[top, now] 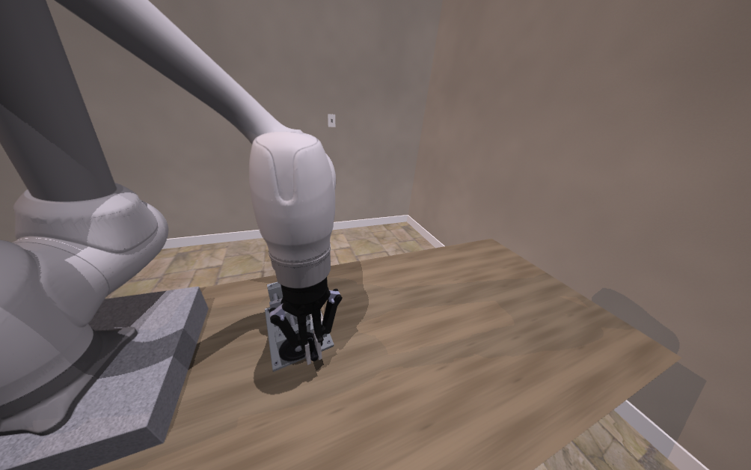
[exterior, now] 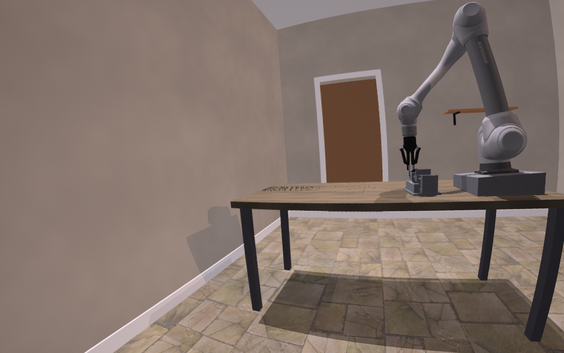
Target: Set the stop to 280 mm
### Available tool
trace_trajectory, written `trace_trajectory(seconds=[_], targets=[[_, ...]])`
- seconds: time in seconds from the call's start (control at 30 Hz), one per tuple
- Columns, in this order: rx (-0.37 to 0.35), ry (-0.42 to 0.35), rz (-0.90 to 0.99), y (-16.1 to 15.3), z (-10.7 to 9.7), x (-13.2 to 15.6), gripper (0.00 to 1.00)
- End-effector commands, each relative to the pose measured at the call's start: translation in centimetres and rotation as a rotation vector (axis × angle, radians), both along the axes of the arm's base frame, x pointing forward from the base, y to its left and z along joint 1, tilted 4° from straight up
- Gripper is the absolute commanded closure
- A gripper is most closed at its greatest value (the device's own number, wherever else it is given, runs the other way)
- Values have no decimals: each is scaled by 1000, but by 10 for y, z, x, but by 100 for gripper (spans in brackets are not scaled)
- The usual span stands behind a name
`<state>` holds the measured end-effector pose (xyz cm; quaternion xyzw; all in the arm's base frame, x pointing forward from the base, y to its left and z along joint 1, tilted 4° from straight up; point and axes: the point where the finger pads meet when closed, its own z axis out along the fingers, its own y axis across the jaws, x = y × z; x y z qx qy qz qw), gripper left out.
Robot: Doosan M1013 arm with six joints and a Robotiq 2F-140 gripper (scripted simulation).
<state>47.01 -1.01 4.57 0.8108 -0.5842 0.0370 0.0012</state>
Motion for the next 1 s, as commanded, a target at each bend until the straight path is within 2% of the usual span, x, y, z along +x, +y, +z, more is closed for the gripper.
trace_trajectory(seconds=[0.0,0.97], targets=[[0,1,0,0,1,-1,96],[0,1,0,-2,7,-7,96]])
